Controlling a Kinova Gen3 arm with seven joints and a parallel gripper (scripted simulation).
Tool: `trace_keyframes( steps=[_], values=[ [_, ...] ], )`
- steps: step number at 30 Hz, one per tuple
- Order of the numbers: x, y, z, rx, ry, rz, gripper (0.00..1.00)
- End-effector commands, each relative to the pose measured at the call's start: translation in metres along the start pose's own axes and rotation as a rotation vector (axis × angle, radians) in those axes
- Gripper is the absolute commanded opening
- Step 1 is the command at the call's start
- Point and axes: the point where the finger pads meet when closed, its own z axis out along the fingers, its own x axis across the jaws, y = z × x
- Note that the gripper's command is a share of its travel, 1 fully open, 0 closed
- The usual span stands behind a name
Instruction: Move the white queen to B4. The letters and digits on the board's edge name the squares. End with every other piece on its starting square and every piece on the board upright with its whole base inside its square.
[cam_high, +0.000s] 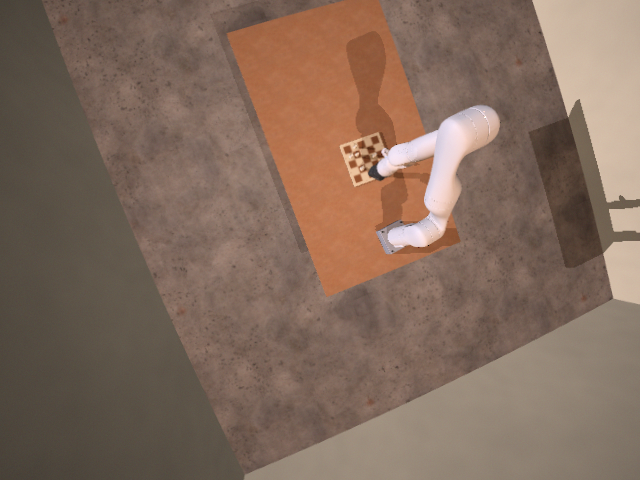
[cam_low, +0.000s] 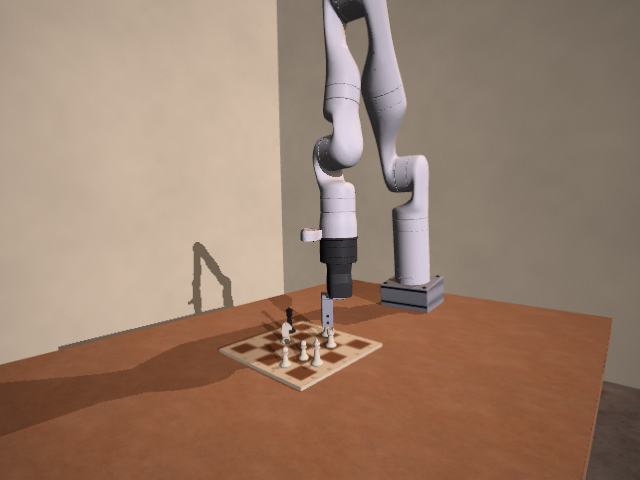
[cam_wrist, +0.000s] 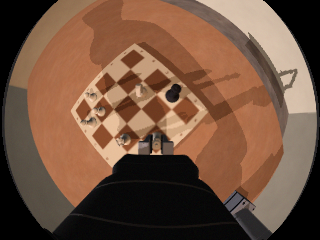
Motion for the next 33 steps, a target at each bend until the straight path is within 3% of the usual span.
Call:
trace_keyframes(
  steps=[1,33],
  values=[
    [-0.0003,-0.0003,-0.0004,0.001,-0.001,0.0,0.0],
    [-0.0003,-0.0003,-0.0035,0.001,-0.001,0.0,0.0]
  ],
)
